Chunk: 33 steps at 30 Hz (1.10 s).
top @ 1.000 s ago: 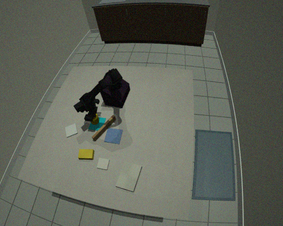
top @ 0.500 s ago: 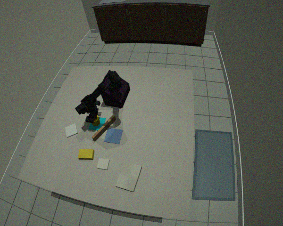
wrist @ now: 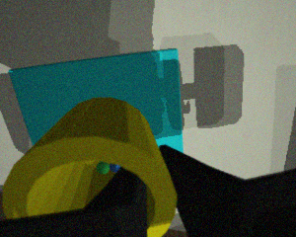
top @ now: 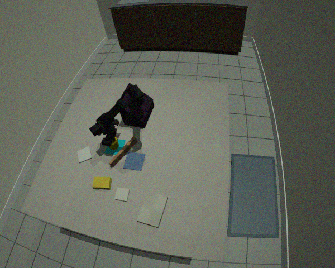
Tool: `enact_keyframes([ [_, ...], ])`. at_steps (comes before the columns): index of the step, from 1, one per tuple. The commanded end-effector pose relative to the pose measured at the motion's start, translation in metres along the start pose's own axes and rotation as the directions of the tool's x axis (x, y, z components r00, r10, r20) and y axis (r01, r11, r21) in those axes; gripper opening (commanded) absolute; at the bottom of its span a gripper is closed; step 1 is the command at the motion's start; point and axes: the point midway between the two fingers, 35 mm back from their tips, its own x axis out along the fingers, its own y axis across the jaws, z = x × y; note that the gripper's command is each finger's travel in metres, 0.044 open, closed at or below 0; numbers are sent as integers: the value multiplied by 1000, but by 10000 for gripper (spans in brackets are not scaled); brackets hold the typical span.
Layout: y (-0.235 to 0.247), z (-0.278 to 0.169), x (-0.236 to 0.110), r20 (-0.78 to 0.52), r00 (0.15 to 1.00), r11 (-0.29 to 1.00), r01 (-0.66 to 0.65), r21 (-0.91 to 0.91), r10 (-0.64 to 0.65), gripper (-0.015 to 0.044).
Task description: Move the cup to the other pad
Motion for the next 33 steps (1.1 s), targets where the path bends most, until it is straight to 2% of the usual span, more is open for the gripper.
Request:
enact_keyframes([
  [1, 0, 0, 0, 1, 1000, 1000, -1, -1, 1, 0],
  [7, 0, 0, 0, 1, 1000, 1000, -1, -1, 1, 147],
  [17, 1, 0, -3, 1, 1000, 1000, -1, -1, 1, 147],
  [33, 1, 1, -25, 1, 1000, 1000, 1, 3, -1, 147],
])
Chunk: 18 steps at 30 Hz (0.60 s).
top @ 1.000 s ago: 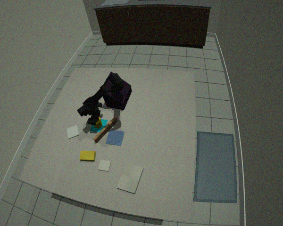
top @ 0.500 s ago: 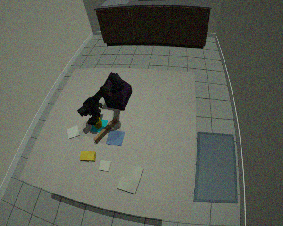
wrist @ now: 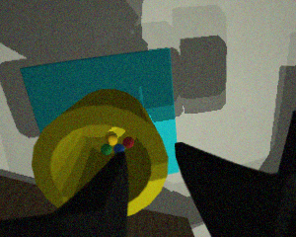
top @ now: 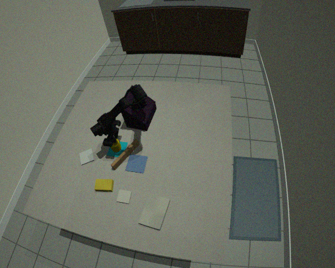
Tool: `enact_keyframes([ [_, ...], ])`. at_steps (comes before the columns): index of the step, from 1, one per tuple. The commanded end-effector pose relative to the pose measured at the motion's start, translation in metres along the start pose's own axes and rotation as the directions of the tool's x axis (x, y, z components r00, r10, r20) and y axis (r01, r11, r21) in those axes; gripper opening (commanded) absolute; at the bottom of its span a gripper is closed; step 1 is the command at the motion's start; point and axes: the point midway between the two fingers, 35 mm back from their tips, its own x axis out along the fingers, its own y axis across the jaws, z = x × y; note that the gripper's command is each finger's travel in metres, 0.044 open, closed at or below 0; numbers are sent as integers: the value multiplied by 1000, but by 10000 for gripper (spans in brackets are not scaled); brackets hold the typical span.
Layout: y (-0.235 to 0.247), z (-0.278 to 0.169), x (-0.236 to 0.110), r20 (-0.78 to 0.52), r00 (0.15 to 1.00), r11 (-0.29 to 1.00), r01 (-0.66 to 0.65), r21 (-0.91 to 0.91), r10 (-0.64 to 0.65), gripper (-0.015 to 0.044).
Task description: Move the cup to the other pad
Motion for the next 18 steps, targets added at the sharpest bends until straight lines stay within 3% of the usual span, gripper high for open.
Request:
enact_keyframes([
  [1, 2, 1, -8, 6, 1000, 1000, -3, -6, 3, 147],
  [18, -1, -1, -32, 3, 1000, 1000, -1, -3, 1, 147],
])
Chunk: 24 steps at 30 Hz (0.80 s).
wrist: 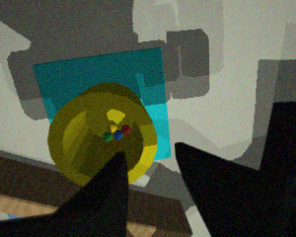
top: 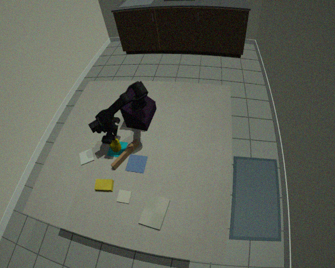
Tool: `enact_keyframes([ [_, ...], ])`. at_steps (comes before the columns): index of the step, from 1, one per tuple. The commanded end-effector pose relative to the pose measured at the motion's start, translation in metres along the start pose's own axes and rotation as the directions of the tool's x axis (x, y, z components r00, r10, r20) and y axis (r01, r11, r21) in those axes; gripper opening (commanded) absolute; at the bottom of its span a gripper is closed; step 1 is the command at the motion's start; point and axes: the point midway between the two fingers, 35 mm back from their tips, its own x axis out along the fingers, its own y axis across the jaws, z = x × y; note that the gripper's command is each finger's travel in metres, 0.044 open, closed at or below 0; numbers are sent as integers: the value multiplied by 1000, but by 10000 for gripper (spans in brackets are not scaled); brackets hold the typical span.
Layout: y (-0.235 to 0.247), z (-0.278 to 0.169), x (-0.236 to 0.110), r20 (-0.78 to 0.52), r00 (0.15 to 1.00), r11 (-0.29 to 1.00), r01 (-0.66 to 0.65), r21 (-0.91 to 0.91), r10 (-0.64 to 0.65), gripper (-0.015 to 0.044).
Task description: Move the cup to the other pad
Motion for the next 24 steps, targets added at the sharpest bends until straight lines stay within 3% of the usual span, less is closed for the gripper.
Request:
enact_keyframes([
  [1, 0, 0, -6, 5, 1000, 1000, -2, -7, 2, 147],
  [2, 0, 0, -6, 5, 1000, 1000, -2, -7, 2, 147],
  [13, 0, 0, -7, 2, 1000, 1000, -1, -1, 1, 435],
  [24, 0, 0, -59, 8, 1000, 1000, -1, -5, 1, 440],
])
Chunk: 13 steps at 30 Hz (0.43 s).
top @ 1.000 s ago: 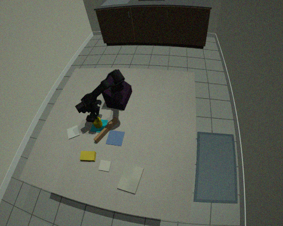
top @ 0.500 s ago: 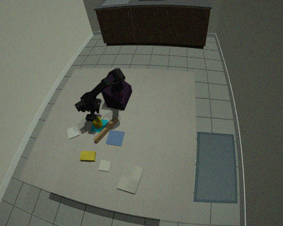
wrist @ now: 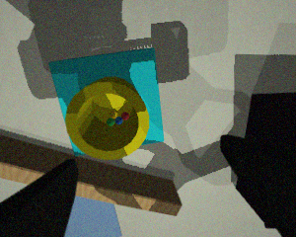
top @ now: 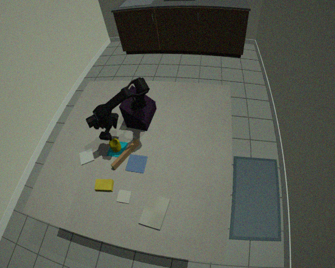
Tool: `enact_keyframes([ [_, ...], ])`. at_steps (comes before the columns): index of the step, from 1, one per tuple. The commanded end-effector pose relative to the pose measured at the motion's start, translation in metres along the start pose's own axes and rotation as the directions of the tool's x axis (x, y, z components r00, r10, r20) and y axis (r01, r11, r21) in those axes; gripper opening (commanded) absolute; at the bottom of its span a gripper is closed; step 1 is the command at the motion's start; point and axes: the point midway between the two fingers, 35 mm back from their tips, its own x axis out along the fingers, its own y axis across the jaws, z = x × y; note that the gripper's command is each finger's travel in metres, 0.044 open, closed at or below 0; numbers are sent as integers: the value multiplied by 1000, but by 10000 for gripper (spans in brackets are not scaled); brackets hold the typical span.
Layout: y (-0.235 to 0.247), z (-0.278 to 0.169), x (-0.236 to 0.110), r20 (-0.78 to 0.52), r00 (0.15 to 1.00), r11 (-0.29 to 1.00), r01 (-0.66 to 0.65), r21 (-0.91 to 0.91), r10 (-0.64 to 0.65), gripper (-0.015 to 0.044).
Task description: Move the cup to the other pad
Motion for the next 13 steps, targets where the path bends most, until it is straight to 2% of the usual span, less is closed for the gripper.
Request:
enact_keyframes([
  [1, 0, 0, -23, 8, 1000, 1000, -3, -9, 3, 440],
  [13, 1, 0, -23, 5, 1000, 1000, -5, -3, 5, 440],
])
